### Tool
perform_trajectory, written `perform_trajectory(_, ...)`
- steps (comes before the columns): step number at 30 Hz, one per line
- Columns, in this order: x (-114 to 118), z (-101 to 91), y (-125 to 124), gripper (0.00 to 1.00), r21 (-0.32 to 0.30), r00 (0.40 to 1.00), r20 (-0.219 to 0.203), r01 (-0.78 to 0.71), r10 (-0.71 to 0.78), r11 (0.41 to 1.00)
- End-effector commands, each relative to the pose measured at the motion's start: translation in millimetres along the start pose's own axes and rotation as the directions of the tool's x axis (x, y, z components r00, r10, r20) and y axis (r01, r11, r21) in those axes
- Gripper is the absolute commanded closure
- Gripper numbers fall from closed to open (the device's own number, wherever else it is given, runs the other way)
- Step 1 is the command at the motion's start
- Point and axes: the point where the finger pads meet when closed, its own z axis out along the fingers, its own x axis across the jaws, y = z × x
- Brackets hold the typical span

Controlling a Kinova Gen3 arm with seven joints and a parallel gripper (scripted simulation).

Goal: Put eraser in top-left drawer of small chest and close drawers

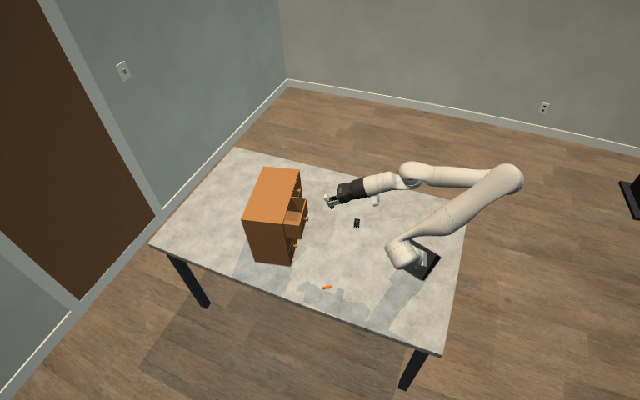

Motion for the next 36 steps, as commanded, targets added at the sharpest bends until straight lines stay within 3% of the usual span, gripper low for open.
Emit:
perform_trajectory(1,-0.7,-0.9,1.6,0.55,-0.035,1.0,0.001,-0.001,0.001,0.999)
perform_trajectory(19,-1.7,-1.5,1.4,0.55,-0.101,1.0,0.003,0.0,0.0,0.995)
perform_trajectory(36,-2.9,-1.9,1.7,0.55,-0.118,1.0,0.005,0.002,-0.001,0.993)
